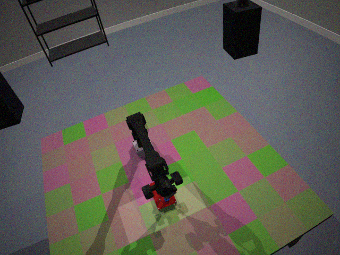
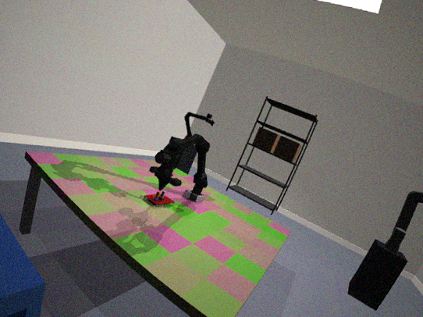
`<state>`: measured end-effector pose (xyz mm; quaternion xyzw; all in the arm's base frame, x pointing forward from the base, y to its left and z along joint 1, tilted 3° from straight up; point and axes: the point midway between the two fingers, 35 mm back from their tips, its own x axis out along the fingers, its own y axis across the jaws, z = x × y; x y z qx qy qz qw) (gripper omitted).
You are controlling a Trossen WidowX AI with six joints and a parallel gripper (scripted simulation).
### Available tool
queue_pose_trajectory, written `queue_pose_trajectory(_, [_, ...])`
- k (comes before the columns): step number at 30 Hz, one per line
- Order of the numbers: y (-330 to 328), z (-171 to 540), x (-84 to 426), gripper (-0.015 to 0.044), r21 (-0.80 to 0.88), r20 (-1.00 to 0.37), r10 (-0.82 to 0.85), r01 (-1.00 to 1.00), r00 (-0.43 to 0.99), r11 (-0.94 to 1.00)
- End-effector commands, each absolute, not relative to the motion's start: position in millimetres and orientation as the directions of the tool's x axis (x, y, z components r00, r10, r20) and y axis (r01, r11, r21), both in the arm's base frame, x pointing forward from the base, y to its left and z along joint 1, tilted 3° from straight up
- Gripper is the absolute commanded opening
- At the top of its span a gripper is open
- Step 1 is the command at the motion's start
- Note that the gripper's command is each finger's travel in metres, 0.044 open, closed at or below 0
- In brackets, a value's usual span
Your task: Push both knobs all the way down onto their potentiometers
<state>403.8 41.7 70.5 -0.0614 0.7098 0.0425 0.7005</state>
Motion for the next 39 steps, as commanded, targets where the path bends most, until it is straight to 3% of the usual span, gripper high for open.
queue_pose_trajectory(1, [42,71,404,0.0026,-0.026,-1.000,-0.028,-0.147,-0.011,0.989])
queue_pose_trajectory(10, [41,74,397,0.0262,-0.026,-1.000,-0.028,-0.147,-0.011,0.989])
queue_pose_trajectory(17, [31,97,322,0.0440,-0.028,-0.999,-0.030,-0.148,-0.011,0.989])
queue_pose_trajectory(26, [19,93,224,0.0440,-0.031,-0.999,-0.033,-0.150,-0.012,0.988])
queue_pose_trajectory(39, [19,93,222,0.0440,-0.031,-0.999,-0.033,-0.150,-0.012,0.988])
